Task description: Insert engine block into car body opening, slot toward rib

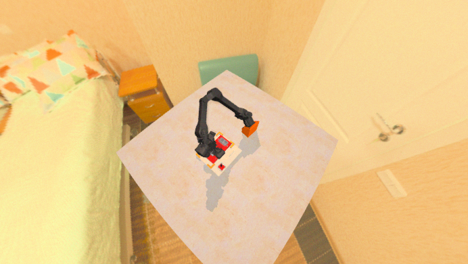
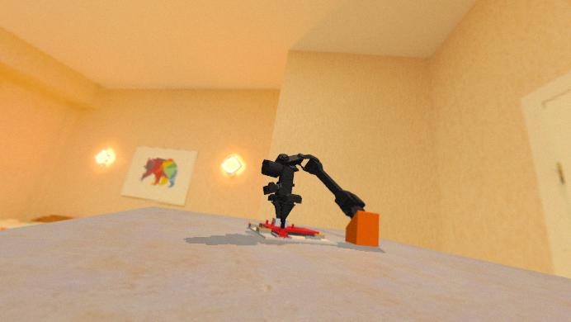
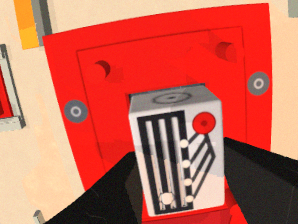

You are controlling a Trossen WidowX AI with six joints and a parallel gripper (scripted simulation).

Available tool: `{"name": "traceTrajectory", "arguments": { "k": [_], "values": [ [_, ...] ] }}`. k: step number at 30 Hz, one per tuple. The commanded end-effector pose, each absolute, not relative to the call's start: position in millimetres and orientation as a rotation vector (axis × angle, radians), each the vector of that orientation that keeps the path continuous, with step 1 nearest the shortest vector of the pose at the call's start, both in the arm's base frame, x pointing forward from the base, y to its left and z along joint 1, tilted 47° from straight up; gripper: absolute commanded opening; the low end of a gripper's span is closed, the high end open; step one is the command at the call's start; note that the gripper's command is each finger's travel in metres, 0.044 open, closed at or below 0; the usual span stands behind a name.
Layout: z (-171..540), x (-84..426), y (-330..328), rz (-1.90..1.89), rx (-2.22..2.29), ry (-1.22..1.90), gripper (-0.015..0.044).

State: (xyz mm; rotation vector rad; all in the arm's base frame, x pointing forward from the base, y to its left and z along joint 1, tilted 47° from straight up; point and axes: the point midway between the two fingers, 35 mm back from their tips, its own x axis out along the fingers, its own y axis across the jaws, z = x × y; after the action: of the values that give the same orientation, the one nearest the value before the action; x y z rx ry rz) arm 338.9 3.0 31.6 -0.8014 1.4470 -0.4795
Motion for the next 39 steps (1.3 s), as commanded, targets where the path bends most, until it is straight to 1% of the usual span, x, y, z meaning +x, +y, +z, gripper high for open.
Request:
{"name": "traceTrajectory", "arguments": {
  "k": [1, 4, 14, 15, 36, 39],
  "values": [
    [30.9, 339.1, 2.2, -0.477, -0.809, 1.447, 0.0160],
    [30.6, 339.2, 1.9, -0.477, -0.809, 1.447, 0.0160],
    [31.2, 339.0, 2.6, -0.480, -0.801, 1.447, 0.0422],
    [31.2, 339.0, 2.6, -0.480, -0.801, 1.447, 0.0440],
    [40.4, 337.5, 13.2, -0.477, -0.808, 1.447, 0.0440],
    [40.4, 337.5, 13.2, -0.477, -0.808, 1.447, 0.0361]
  ]
}}
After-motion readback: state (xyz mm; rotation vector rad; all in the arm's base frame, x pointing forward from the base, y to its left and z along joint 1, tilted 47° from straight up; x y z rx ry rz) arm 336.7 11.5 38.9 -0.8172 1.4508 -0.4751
